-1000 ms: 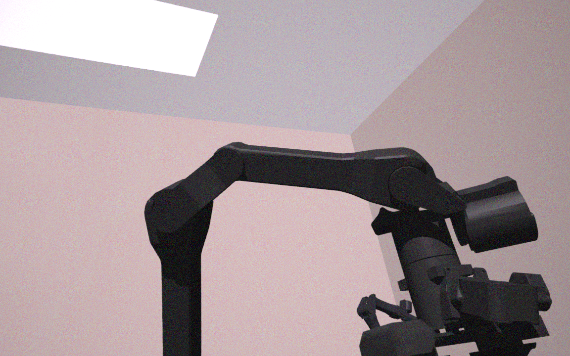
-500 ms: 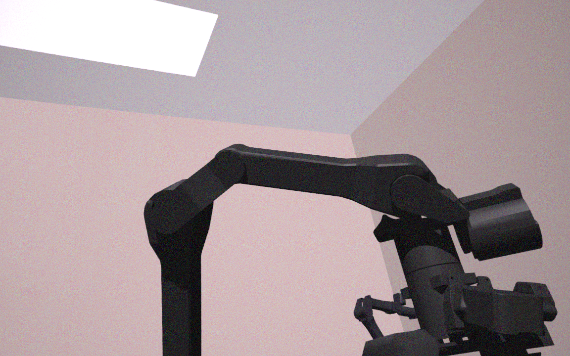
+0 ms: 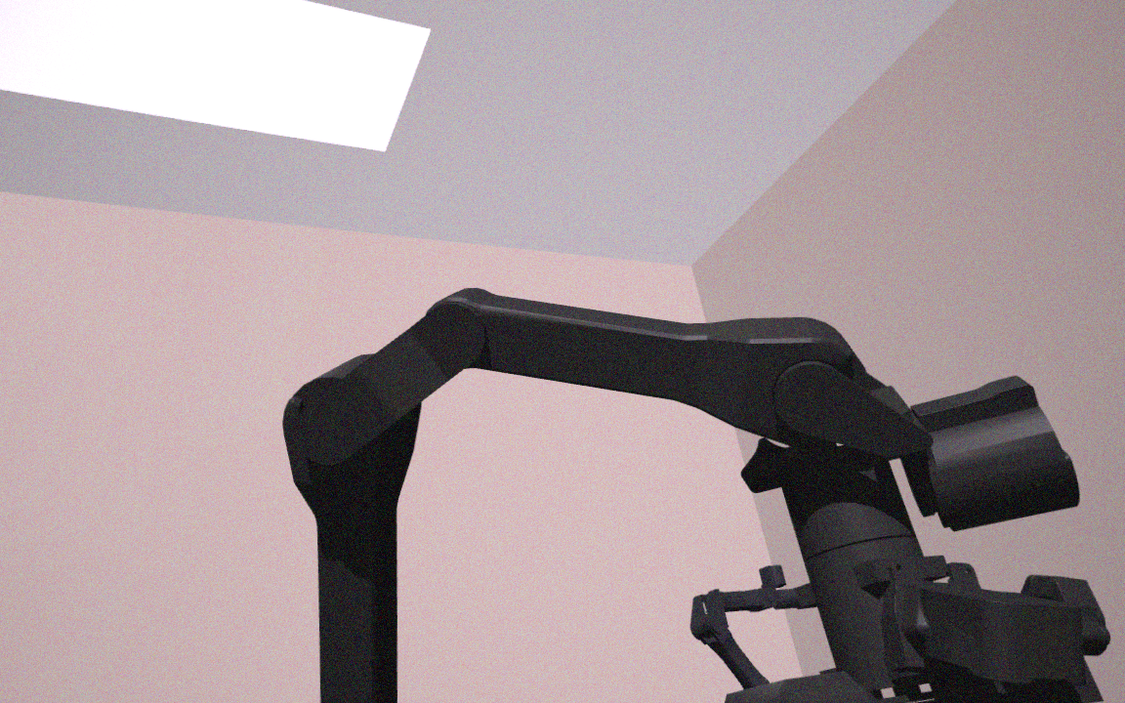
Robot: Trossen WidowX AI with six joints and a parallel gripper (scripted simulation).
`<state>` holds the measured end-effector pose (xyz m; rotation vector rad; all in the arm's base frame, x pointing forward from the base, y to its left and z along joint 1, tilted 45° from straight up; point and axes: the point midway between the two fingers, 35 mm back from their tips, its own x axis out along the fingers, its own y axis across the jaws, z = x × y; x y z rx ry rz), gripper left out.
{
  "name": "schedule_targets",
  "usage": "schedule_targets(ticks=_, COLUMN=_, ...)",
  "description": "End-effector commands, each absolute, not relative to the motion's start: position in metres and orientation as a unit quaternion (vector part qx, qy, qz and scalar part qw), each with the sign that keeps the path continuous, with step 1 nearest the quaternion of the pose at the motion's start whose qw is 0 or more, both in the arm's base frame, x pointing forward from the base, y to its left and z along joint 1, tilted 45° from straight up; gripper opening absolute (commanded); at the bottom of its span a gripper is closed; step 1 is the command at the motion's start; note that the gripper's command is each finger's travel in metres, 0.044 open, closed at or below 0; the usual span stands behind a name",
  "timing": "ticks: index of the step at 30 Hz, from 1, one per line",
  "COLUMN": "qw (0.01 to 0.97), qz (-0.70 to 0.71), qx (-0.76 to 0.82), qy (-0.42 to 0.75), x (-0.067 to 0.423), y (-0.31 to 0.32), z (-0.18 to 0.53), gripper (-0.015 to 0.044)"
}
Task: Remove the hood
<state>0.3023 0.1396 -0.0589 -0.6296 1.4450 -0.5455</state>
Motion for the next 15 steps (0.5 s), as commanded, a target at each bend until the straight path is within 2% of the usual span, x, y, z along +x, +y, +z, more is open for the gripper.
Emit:
schedule_targets(ticks=1, qw=0.67, qz=-0.241, qx=-0.284, qy=0.642, x=0.3017, y=0.1367, z=-0.0612, gripper=0.0)
schedule_targets(ticks=15, qw=0.67, qz=-0.241, qx=-0.284, qy=0.642, x=0.3021, y=0.131, z=-0.0669, gripper=0.0)
